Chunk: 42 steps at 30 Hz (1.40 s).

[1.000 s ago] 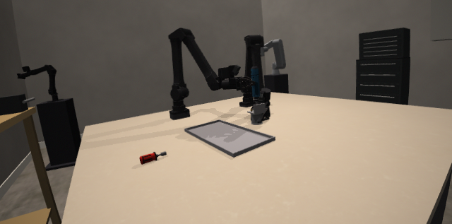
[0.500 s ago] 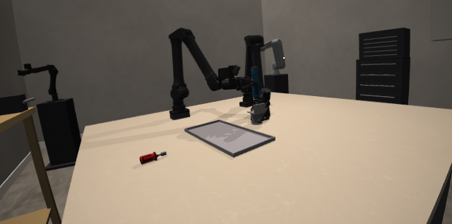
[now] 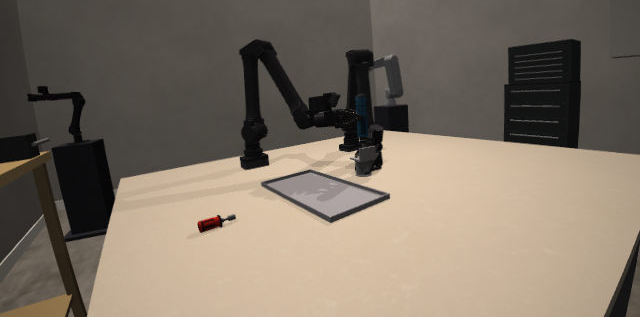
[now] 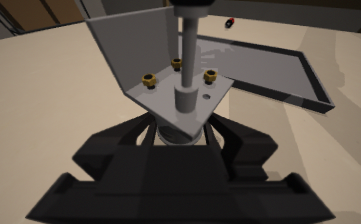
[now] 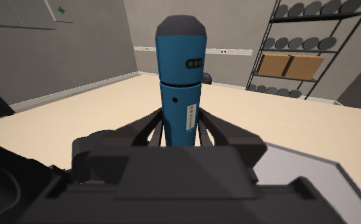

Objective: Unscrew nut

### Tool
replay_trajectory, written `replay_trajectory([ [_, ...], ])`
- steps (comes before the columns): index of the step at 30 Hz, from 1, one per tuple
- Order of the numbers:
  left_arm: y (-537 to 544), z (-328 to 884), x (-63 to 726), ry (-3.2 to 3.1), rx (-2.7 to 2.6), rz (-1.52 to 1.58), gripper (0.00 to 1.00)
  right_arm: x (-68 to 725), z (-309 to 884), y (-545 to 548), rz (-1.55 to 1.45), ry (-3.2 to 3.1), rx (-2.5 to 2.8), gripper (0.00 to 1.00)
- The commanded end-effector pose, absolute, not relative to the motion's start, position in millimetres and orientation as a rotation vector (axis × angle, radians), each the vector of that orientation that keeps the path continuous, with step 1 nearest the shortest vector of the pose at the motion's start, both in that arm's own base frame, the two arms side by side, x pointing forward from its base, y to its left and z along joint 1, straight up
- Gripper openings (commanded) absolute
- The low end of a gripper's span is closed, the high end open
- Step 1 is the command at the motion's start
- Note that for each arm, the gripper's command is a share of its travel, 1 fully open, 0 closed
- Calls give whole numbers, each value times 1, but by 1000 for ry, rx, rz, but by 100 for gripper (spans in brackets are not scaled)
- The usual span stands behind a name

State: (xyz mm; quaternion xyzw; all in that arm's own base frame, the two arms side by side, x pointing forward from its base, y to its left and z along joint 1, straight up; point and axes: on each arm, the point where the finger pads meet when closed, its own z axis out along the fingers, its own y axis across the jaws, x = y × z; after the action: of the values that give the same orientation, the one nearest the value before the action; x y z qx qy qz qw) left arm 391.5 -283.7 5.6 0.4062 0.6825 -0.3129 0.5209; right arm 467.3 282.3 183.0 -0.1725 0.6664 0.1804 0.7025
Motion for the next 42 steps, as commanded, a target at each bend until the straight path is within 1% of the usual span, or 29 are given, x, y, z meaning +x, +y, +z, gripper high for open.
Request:
replay_trajectory([
  [1, -291, 20, 391, 1587, 978, -751, 59, 467, 192, 290, 410, 1442, -385, 42],
  [42, -291, 20, 391, 1587, 978, -751, 59, 467, 192, 289, 414, 1412, -377, 42],
])
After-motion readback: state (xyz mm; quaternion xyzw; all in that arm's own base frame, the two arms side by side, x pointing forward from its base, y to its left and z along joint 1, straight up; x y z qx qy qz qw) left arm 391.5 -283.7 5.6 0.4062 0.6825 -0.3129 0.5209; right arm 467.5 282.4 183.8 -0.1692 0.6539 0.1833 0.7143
